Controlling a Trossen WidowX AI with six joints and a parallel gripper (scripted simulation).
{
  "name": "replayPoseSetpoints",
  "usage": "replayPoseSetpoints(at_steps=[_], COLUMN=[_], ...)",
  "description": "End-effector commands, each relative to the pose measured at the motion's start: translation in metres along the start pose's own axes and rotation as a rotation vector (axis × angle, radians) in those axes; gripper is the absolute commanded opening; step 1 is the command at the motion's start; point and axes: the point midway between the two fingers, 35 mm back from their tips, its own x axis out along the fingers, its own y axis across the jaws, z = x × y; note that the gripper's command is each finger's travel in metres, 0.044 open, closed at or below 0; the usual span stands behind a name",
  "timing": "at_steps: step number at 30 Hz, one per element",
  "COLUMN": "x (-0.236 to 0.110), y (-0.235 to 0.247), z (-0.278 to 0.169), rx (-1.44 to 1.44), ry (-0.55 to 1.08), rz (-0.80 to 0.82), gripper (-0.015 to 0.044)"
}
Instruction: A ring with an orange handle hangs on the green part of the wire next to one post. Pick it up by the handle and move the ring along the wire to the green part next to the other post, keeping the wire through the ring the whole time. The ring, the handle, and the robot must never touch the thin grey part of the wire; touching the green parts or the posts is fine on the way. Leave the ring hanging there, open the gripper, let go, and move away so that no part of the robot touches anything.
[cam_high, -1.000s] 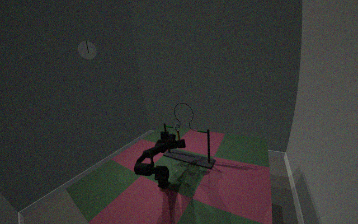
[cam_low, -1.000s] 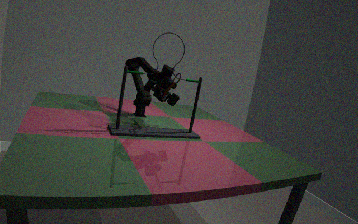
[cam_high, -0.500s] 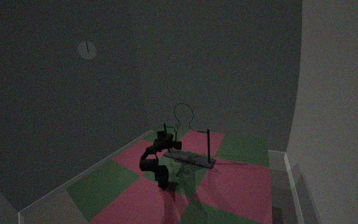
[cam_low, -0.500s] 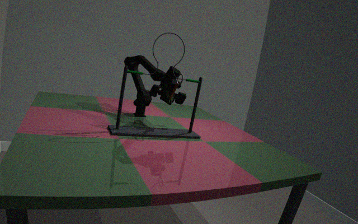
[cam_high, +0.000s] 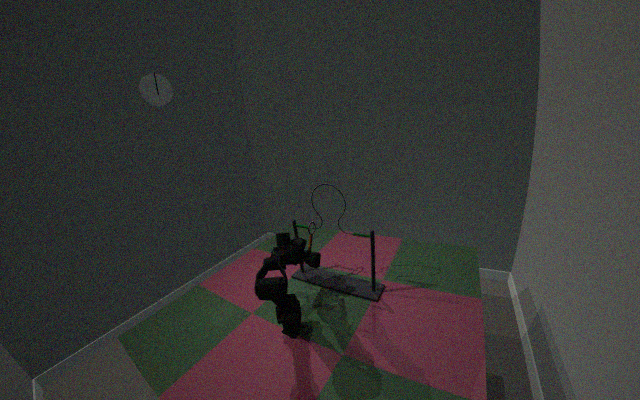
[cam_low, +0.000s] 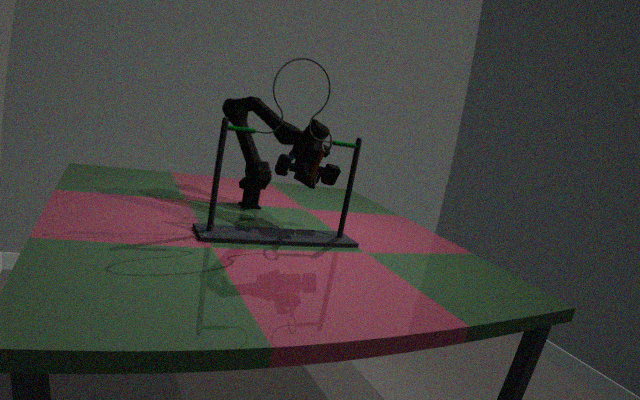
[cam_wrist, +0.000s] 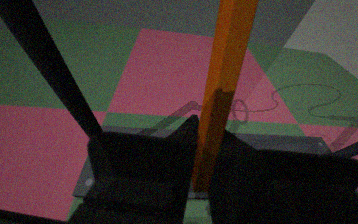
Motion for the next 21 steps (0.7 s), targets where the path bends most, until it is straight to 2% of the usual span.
replayPoseSetpoints(at_steps=[1,21], x=[-0.001,-0.003], y=[0.005,0.025], z=[0.002,0.002], rx=[0.013,0.018], ry=[-0.003,-0.003], rz=[0.001,0.003], gripper=[-0.0150,-0.0150])
